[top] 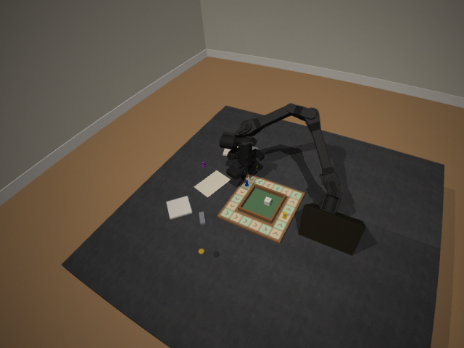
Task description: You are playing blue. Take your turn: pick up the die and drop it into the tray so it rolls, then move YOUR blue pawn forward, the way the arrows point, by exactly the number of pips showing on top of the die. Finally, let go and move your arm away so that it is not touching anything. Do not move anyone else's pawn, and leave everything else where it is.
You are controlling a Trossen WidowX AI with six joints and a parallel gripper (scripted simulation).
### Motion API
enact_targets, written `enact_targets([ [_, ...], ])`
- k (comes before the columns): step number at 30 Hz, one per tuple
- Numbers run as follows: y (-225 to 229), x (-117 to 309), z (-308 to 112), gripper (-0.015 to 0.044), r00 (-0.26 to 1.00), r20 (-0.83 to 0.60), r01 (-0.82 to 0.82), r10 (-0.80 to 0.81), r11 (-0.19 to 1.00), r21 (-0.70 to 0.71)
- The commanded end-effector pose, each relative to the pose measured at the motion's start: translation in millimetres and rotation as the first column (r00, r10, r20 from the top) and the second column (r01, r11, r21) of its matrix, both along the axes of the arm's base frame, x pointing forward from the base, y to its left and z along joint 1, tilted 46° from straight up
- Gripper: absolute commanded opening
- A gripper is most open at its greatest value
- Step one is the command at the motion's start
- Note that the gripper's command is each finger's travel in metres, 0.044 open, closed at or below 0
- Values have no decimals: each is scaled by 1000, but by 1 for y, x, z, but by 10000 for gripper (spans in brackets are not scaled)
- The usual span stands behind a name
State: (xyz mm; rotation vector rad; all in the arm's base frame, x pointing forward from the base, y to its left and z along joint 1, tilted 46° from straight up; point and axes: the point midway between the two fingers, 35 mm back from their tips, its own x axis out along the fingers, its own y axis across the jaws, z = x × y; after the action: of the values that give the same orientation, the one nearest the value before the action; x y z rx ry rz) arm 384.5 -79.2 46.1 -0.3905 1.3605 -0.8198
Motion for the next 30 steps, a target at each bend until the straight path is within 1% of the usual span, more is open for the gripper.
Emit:
enact_targets([
  [1, -3, -1, -5, 200, 1000, -9, -7, 7, 1000, -6],
  [25, -29, -2, -31, 200, 1000, -9, -7, 7, 1000, -8],
  [30, -29, -2, -31, 69, 1000, -9, -7, 7, 1000, -8],
])
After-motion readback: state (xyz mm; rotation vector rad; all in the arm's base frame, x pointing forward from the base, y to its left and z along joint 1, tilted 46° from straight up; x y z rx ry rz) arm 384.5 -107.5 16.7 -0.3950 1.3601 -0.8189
